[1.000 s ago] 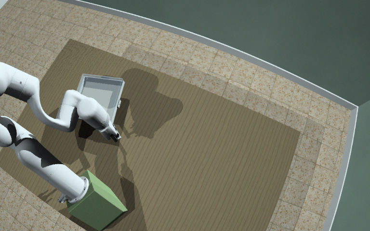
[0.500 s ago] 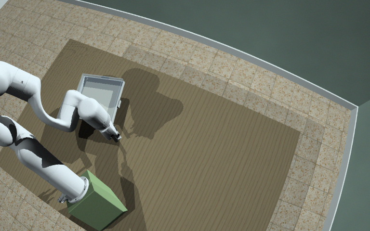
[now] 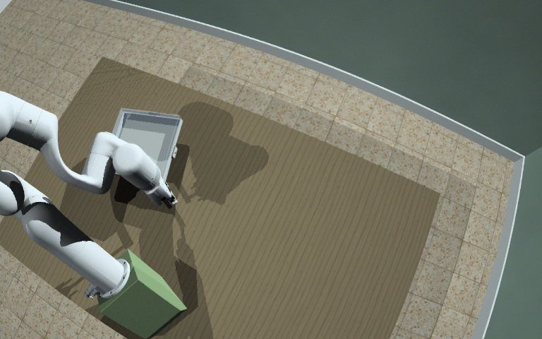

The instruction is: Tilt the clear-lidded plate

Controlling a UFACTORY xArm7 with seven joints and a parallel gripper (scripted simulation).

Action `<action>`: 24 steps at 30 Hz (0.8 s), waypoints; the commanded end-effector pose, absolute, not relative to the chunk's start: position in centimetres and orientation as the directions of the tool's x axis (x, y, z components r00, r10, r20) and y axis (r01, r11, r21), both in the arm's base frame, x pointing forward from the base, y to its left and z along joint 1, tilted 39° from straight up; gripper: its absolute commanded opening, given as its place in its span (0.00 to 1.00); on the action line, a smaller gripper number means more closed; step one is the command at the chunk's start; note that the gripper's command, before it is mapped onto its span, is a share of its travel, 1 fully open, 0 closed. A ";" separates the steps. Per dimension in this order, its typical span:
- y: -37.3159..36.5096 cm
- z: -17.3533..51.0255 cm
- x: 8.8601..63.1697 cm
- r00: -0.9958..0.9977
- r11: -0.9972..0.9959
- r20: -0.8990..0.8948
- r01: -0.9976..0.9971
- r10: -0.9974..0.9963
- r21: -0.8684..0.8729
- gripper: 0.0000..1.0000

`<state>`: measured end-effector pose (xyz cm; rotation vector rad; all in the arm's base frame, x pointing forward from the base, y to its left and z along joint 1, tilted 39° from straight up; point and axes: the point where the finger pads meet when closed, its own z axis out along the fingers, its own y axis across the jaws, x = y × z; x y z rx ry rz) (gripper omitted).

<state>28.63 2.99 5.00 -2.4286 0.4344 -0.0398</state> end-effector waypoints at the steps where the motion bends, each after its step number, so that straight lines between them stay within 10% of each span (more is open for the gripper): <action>1: 2.9 5.1 28.7 0.944 -0.726 -0.080 -0.299 -0.321 -0.620 0.00; 24: 2.9 4.9 28.8 0.944 -0.726 -0.080 -0.299 -0.321 -0.620 0.00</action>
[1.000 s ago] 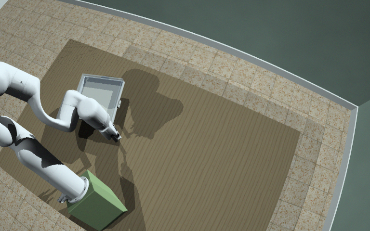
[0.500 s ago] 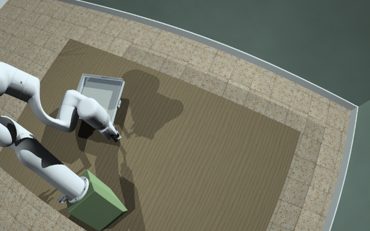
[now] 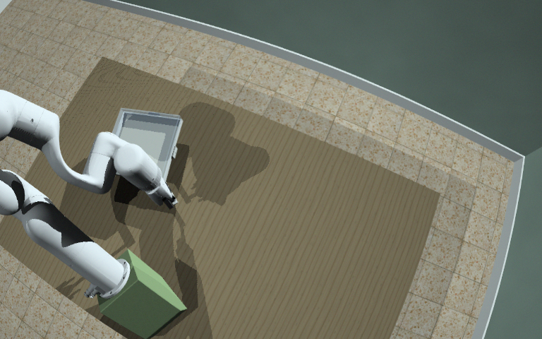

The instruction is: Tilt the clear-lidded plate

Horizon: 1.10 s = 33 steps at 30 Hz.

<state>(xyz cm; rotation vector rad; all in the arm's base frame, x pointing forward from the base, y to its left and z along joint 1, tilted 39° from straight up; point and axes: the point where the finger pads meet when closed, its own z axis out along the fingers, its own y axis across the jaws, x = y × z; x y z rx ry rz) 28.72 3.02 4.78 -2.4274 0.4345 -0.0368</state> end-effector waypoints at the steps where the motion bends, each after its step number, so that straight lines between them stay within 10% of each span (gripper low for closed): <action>1: 2.9 5.0 28.8 0.944 -0.726 -0.080 -0.299 -0.321 -0.620 0.00; 33: 2.9 4.9 28.8 0.944 -0.726 -0.080 -0.299 -0.321 -0.620 0.00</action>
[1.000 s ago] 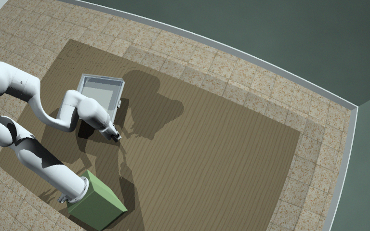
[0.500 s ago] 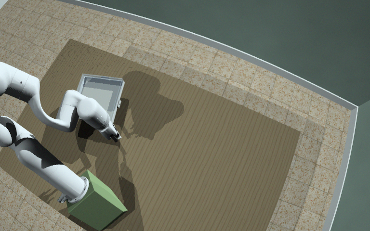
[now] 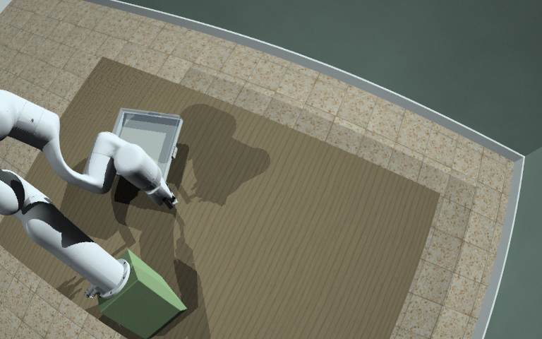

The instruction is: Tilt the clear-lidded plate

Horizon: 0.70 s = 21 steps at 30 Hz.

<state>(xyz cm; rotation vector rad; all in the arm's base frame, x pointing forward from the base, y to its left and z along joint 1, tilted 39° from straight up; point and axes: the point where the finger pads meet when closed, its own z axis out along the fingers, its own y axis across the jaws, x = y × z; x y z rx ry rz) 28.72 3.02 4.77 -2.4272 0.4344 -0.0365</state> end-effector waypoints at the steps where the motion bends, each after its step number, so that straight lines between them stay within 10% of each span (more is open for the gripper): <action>1: 2.9 4.9 28.8 0.944 -0.726 -0.080 -0.299 -0.321 -0.620 0.00; 21: 2.9 4.9 28.9 0.944 -0.726 -0.080 -0.299 -0.321 -0.620 0.00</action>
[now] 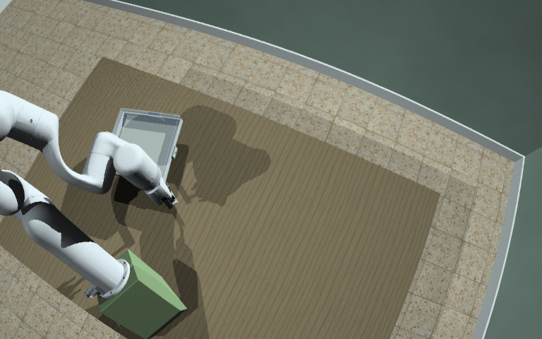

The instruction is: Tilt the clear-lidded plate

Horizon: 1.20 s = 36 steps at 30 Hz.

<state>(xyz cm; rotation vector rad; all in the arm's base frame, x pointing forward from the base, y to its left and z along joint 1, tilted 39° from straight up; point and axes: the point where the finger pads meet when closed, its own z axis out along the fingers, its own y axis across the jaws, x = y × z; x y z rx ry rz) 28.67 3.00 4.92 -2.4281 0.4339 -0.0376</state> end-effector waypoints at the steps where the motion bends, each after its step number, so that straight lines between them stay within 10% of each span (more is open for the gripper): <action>1: 2.9 4.9 28.9 0.944 -0.726 -0.080 -0.299 -0.321 -0.620 0.00; 36: 2.9 4.9 28.9 0.944 -0.726 -0.080 -0.299 -0.321 -0.620 0.00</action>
